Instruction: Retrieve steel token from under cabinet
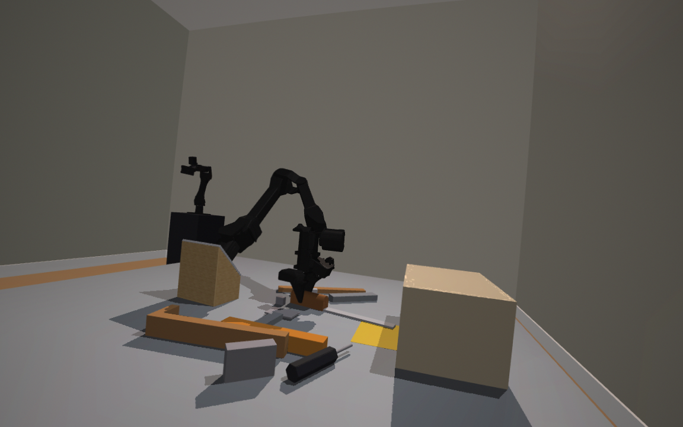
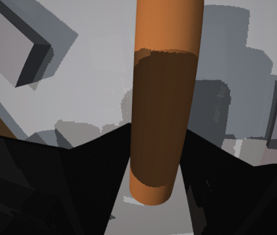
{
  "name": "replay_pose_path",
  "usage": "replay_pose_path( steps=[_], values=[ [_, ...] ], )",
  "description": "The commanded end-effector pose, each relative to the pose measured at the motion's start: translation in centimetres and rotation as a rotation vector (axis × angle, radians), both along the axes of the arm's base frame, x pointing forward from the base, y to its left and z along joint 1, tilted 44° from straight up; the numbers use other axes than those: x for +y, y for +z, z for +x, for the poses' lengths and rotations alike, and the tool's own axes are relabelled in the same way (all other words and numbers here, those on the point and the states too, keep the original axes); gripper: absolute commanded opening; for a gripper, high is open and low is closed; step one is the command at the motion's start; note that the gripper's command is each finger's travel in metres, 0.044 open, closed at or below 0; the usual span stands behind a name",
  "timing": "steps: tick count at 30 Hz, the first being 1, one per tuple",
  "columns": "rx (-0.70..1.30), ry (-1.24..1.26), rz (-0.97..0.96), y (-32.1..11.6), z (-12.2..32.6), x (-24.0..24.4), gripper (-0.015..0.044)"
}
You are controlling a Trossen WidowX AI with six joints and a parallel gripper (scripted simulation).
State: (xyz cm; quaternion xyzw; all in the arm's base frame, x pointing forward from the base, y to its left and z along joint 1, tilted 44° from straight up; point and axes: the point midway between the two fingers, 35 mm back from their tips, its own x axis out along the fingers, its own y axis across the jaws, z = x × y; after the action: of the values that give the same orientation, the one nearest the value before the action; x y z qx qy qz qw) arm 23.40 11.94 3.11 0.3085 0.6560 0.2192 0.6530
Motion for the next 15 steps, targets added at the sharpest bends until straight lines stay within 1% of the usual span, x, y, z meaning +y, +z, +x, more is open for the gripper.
replay_pose_path(
  steps=[1,5,6,10,13,15],
  values=[
    [0.0,0.0,0.0,0.01,0.0,0.0,0.0079],
    [0.0,0.0,0.0,0.0,0.0,0.0,0.0184],
    [0.0,0.0,0.0,0.0,0.0,0.0,0.02],
    [0.0,0.0,0.0,0.0,0.0,0.0,0.02],
    [0.003,0.002,-0.001,0.0,0.0,0.0,0.027],
    [0.003,0.002,-0.001,0.06,-0.01,-0.05,0.027]
  ],
)
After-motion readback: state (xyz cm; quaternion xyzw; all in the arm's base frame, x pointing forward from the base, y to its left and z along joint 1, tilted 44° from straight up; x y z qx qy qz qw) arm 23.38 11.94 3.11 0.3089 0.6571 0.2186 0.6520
